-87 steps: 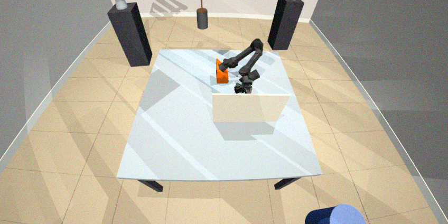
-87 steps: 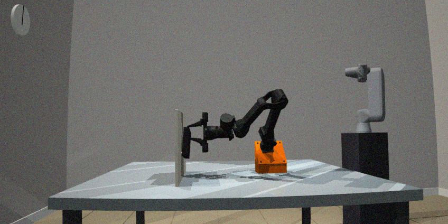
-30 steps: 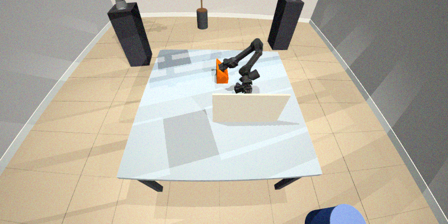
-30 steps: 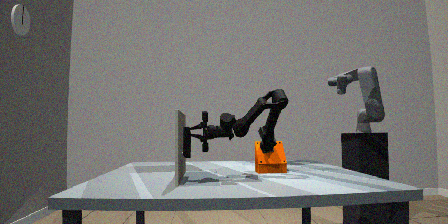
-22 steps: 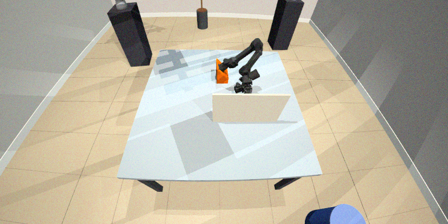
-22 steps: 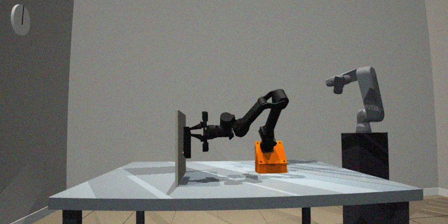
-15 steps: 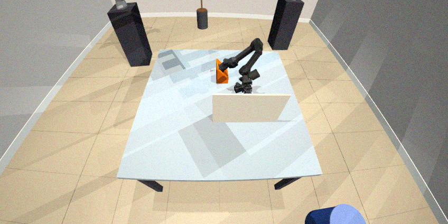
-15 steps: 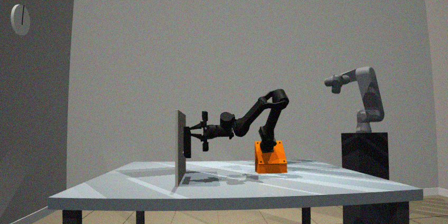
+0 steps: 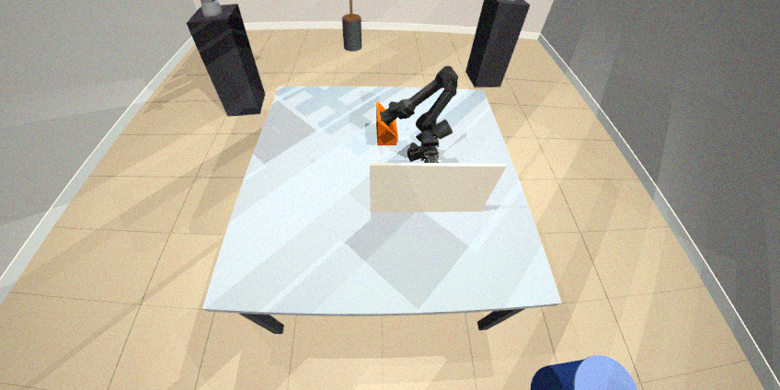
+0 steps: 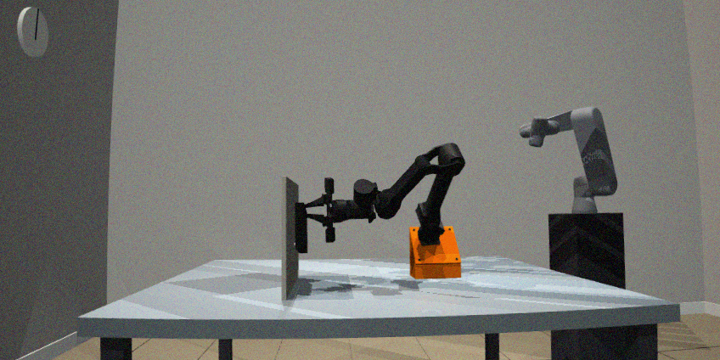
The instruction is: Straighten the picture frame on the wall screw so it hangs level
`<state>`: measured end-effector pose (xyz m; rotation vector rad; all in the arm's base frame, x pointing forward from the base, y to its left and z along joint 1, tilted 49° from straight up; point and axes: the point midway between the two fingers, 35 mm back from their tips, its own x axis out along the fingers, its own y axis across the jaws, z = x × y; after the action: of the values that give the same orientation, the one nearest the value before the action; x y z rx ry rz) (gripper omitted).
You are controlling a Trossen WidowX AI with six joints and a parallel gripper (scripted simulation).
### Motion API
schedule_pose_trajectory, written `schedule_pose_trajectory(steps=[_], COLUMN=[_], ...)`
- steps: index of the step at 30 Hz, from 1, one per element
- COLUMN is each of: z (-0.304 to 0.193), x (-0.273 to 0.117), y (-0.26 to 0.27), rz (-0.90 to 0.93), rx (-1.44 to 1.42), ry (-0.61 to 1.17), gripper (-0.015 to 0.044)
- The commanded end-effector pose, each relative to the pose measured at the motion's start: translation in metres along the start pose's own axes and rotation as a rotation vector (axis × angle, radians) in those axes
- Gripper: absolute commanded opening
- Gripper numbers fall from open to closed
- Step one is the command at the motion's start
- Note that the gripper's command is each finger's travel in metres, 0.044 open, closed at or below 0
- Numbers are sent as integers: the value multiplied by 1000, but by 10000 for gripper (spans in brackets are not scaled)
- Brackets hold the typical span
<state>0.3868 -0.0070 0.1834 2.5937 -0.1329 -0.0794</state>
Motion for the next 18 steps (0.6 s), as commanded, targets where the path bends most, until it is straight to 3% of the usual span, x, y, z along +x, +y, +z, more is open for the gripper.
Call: schedule_pose_trajectory(steps=[1,18], z=[-1,-1], x=[0,0], y=[5,4], rz=[17,17], rx=[-1,-1], ry=[3,3], gripper=[0,0])
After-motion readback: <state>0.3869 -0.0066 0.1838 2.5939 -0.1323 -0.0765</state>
